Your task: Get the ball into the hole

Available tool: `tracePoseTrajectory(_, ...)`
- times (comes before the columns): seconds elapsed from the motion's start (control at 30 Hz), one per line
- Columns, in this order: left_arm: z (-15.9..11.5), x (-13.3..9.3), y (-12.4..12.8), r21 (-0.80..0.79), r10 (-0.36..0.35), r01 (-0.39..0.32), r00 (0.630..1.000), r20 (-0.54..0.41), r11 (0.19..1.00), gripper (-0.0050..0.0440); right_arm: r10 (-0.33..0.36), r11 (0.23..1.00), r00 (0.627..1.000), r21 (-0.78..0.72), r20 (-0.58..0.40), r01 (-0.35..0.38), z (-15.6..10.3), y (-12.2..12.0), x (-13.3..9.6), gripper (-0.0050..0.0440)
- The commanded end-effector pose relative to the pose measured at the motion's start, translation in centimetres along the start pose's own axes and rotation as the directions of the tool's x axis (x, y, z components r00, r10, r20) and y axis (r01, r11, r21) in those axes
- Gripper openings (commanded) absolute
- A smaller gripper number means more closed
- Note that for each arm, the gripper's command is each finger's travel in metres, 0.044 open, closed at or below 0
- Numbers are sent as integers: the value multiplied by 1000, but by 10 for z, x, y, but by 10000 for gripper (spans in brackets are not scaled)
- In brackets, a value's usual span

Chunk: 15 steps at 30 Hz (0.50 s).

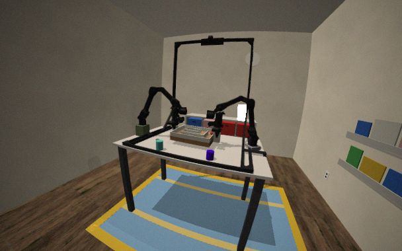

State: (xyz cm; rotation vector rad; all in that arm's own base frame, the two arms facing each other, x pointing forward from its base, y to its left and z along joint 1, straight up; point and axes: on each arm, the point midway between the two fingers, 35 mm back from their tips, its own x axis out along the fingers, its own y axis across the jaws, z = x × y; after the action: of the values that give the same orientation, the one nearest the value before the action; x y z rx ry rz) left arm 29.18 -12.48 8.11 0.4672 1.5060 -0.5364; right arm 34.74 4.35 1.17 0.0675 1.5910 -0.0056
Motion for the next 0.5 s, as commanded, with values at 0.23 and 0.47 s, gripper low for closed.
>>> tracePoseTrajectory(0.23,0,-7,-4,1,75,-75,997,-32,997,20,-74,997,997,1,34,74,0,3,5,20)
tracePoseTrajectory(0.47,0,-8,-3,0,48,-48,998,-36,999,20,-47,999,998,1,38,47,0,2,6,20)
